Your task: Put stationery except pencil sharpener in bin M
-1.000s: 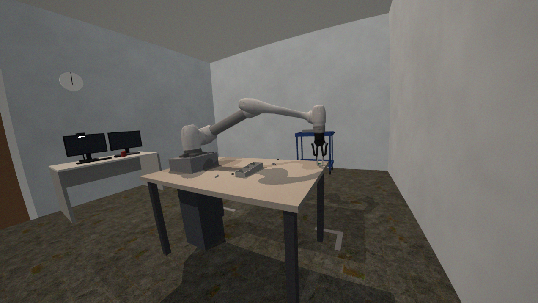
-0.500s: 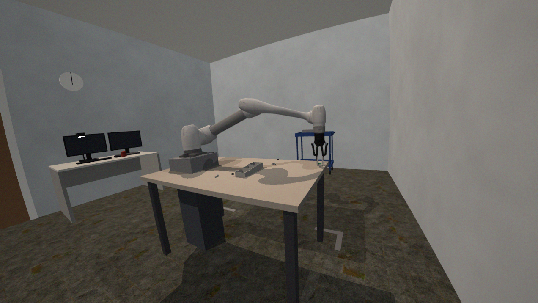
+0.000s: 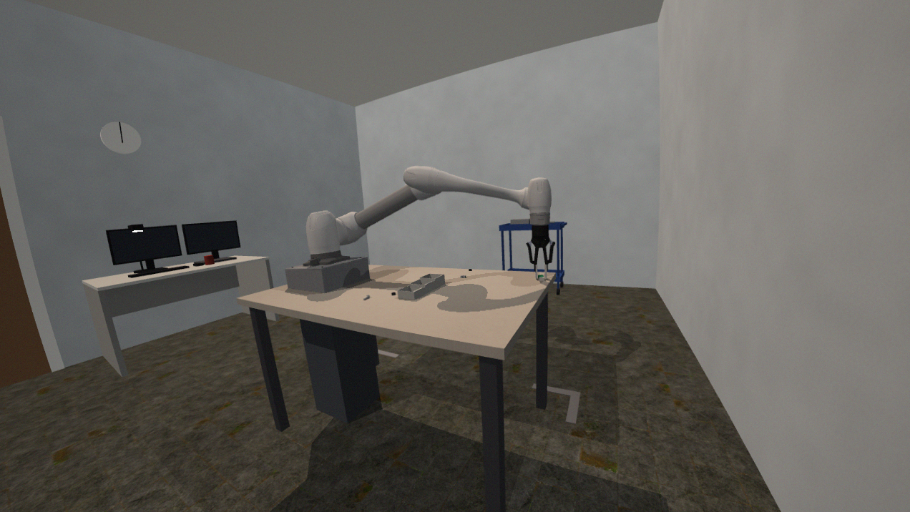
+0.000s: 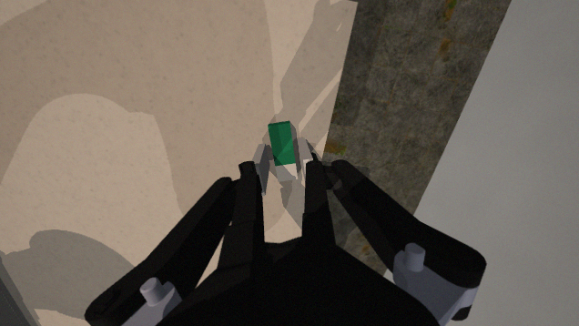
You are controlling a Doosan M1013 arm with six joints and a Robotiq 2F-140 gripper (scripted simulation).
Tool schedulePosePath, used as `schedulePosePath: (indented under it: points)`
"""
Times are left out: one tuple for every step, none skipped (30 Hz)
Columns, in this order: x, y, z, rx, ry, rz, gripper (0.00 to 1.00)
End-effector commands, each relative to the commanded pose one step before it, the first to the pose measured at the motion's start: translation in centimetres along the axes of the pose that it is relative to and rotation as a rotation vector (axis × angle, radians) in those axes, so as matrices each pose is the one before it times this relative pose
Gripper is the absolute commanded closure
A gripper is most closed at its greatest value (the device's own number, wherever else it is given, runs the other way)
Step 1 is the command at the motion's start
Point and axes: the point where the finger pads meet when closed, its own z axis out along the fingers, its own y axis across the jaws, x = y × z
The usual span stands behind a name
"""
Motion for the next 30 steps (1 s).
schedulePosePath:
  points:
    - [0.373,0.033,0.327,0.00139,0.00609,0.00079,0.69]
    - [-0.001,0.003,0.0,0.0,0.0,0.0,0.69]
    - [-0.001,0.003,0.0,0.0,0.0,0.0,0.69]
    - [-0.001,0.003,0.0,0.0,0.0,0.0,0.69]
    - [-0.001,0.002,0.0,0.0,0.0,0.0,0.69]
    - [-0.001,0.002,0.0,0.0,0.0,0.0,0.69]
    - [-0.001,0.001,0.0,0.0,0.0,0.0,0.69]
    - [0.0,0.0,0.0,0.0,0.0,0.0,0.69]
    - [0.0,0.0,0.0,0.0,0.0,0.0,0.69]
    - [-0.001,0.0,0.0,0.0,0.0,0.0,0.69]
    - [-0.001,0.0,0.0,0.0,0.0,0.0,0.69]
    - [-0.001,0.0,0.0,0.0,0.0,0.0,0.69]
    - [-0.001,0.0,0.0,0.0,0.0,0.0,0.69]
    - [-0.001,0.0,0.0,0.0,0.0,0.0,0.69]
    - [-0.001,-0.001,0.0,0.0,0.0,0.0,0.69]
    - [-0.001,-0.001,0.0,0.0,0.0,0.0,0.69]
    - [-0.001,-0.001,0.0,0.0,0.0,0.0,0.69]
    - [-0.001,-0.001,0.0,0.0,0.0,0.0,0.69]
    - [-0.001,-0.001,0.0,0.0,0.0,0.0,0.69]
    - [-0.001,-0.001,0.0,0.0,0.0,0.0,0.69]
    - [-0.001,-0.001,0.0,0.0,0.0,0.0,0.69]
    - [0.0,0.0,0.0,0.0,0.0,0.0,0.8]
    - [0.0,0.0,0.0,0.0,0.0,0.0,0.8]
    - [0.0,0.0,0.0,0.0,0.0,0.0,0.8]
    - [0.0,0.0,0.0,0.0,0.0,0.0,0.8]
    - [0.0,0.0,0.0,0.0,0.0,0.0,0.8]
    - [0.0,0.0,0.0,0.0,0.0,0.0,0.8]
    - [0.0,0.0,0.0,0.0,0.0,0.0,0.8]
    - [0.0,0.0,0.0,0.0,0.0,0.0,0.8]
    - [0.0,0.0,0.0,0.0,0.0,0.0,0.8]
